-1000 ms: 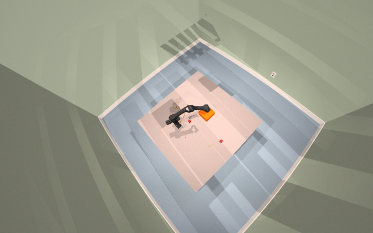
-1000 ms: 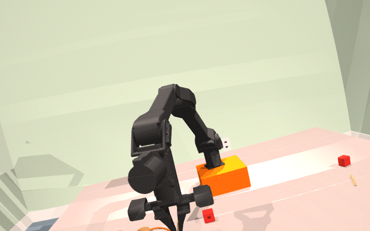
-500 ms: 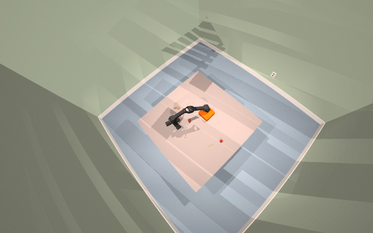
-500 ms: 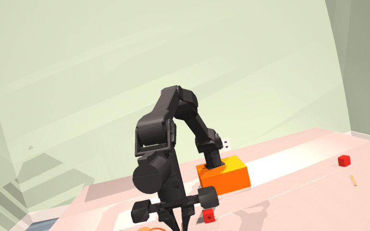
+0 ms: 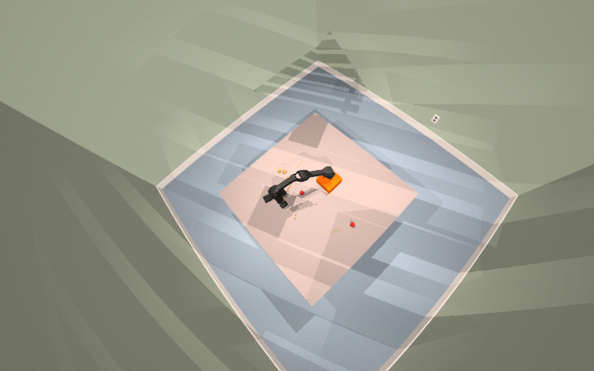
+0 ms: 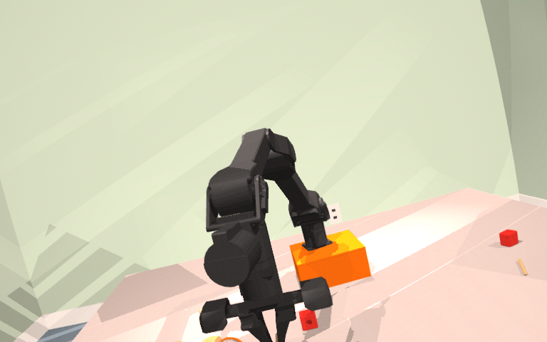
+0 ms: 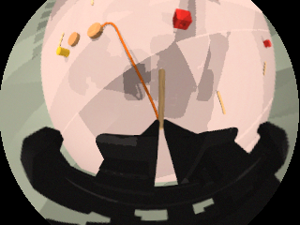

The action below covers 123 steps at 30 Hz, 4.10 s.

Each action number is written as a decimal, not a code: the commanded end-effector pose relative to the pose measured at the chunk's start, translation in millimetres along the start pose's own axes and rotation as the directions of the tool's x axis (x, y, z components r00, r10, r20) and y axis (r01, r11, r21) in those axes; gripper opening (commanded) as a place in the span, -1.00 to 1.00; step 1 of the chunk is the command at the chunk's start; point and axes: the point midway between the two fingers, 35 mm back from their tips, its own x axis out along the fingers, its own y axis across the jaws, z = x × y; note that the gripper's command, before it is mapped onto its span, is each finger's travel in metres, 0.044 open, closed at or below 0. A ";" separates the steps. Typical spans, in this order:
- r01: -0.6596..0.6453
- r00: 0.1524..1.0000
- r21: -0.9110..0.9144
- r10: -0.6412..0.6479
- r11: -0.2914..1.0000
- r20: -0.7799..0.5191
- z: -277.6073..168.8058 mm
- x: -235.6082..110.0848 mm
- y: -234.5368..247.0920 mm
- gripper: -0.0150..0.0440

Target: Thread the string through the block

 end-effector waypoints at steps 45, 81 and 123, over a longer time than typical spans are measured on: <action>0.013 1.000 0.004 -0.013 1.000 -0.008 10.2 34.1 -39.2 -0.49; 0.014 1.000 0.004 -0.014 1.000 -0.005 31.5 46.4 -51.5 -0.49; 0.014 1.000 0.004 -0.014 1.000 -0.002 79.8 46.8 -51.2 -0.49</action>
